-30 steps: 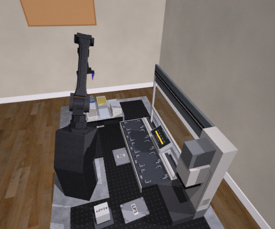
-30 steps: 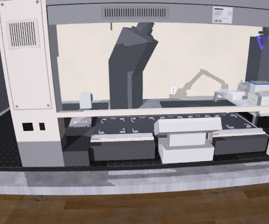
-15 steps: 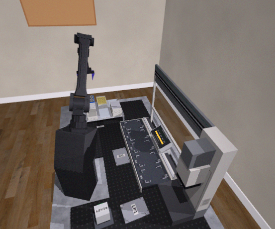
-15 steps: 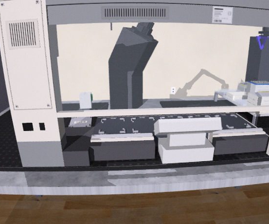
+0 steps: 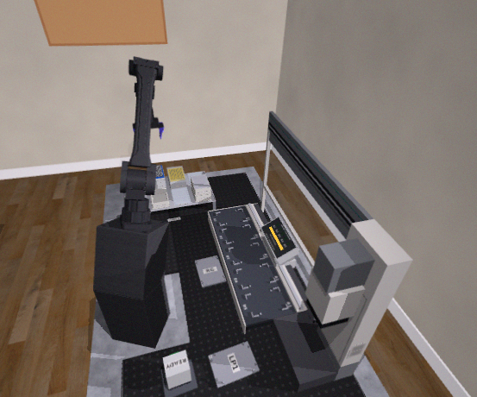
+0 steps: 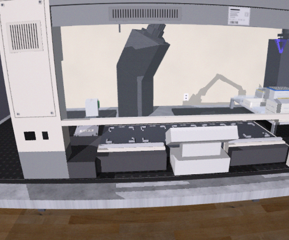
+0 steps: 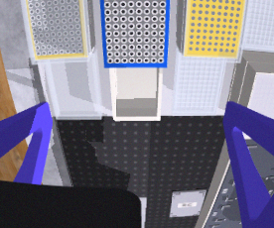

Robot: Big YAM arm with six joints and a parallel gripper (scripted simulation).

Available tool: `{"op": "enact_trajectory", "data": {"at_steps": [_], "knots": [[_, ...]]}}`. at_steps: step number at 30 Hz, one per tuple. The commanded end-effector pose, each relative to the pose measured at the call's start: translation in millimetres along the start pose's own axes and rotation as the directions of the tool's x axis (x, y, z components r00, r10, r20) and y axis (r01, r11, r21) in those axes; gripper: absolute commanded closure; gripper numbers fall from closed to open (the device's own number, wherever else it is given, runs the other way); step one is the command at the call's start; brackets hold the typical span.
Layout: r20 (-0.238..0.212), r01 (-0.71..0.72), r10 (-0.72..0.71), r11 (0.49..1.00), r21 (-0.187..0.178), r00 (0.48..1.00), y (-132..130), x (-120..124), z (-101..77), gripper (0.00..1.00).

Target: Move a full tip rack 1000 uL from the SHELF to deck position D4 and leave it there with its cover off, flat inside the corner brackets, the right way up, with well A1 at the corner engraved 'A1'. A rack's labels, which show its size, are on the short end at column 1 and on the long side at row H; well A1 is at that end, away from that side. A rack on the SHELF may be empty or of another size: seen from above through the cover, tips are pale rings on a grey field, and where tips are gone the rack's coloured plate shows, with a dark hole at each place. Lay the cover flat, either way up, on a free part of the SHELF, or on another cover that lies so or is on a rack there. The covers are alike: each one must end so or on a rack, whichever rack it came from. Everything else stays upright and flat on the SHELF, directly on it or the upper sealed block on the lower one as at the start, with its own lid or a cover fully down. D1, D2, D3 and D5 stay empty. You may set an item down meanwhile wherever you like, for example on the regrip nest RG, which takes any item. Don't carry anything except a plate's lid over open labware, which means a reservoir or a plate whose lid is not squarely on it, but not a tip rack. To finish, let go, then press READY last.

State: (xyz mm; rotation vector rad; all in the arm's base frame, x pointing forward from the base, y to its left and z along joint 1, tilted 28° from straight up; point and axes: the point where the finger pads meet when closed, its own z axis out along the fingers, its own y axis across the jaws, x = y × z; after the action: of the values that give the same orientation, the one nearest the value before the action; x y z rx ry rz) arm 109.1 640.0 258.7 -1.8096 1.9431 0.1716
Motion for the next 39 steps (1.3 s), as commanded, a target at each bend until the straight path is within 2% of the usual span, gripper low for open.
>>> {"op": "enact_trajectory", "data": {"at_steps": [1,3,4,6,7,10,12,15,17,20,21,24,29,35,39], "knots": [[0.015,0.019,-0.019,1.000,-0.007,1.000,8,-5,5.4,0.00],[0.032,0.010,-0.010,1.000,-0.003,0.999,3,-13,2.9,0.00],[0.023,0.009,-0.009,1.000,-0.003,1.000,2,-9,7.9,0.00],[0.052,-0.002,0.002,1.000,0.003,0.999,-6,-12,-7.4,0.00],[0.073,-0.009,0.009,1.000,0.006,0.997,-10,-23,-11.8,0.00],[0.080,-0.016,0.016,1.000,0.007,0.997,-13,-24,-13.7,0.00],[0.034,-0.004,0.004,1.000,0.003,0.999,-7,-14,14.7,0.00],[0.015,0.001,-0.001,1.000,0.001,1.000,-5,-5,26.4,0.00],[0.020,0.000,0.000,1.000,0.002,1.000,-5,-8,27.8,0.00],[0.055,-0.008,0.008,1.000,0.006,0.998,-11,-14,10.8,0.00],[0.063,-0.010,0.009,1.000,0.006,0.998,-11,-19,11.9,0.00],[0.034,-0.004,0.004,1.000,0.003,0.999,-7,-14,35.1,0.00],[0.036,-0.004,0.004,1.000,0.004,0.999,-8,-11,35.1,0.00],[0.024,-0.001,0.001,1.000,0.003,1.000,-6,-8,51.8,0.00],[0.042,-0.005,0.005,1.000,0.004,0.999,-8,-14,49.8,0.00]]}}
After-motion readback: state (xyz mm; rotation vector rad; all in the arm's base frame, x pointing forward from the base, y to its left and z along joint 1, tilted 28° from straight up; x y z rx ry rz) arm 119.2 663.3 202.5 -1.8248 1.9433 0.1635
